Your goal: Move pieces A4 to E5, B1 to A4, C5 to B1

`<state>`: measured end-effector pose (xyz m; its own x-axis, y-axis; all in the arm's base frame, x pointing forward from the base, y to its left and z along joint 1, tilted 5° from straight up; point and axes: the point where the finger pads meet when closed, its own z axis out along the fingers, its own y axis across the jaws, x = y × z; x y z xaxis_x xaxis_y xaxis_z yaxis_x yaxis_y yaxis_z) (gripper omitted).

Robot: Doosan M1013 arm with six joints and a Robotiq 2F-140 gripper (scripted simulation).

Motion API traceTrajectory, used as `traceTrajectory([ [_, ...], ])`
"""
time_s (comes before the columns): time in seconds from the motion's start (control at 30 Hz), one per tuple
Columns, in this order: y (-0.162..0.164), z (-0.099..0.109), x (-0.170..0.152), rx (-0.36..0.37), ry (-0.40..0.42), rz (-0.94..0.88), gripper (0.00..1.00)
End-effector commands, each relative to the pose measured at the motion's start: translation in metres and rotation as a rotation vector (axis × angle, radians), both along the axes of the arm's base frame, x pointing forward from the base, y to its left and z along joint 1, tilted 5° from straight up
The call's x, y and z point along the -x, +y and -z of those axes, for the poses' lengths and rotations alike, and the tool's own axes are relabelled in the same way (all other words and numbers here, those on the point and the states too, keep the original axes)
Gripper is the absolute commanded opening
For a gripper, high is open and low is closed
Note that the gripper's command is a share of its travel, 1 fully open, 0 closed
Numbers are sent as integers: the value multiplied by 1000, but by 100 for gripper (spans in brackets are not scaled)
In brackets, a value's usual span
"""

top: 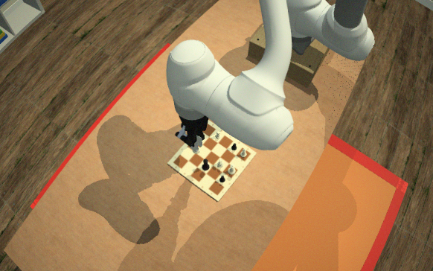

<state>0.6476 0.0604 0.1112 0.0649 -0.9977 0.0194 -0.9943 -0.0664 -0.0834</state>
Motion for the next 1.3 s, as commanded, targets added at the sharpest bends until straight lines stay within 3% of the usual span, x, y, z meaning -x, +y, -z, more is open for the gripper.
traceTrajectory([
  [0.0,-6,0,-31,-1,4,-1,0],
  [0.67,-6,5,-34,-1,4,-1,0],
  [1.27,-7,72,-40,-1,4,-1,0],
])
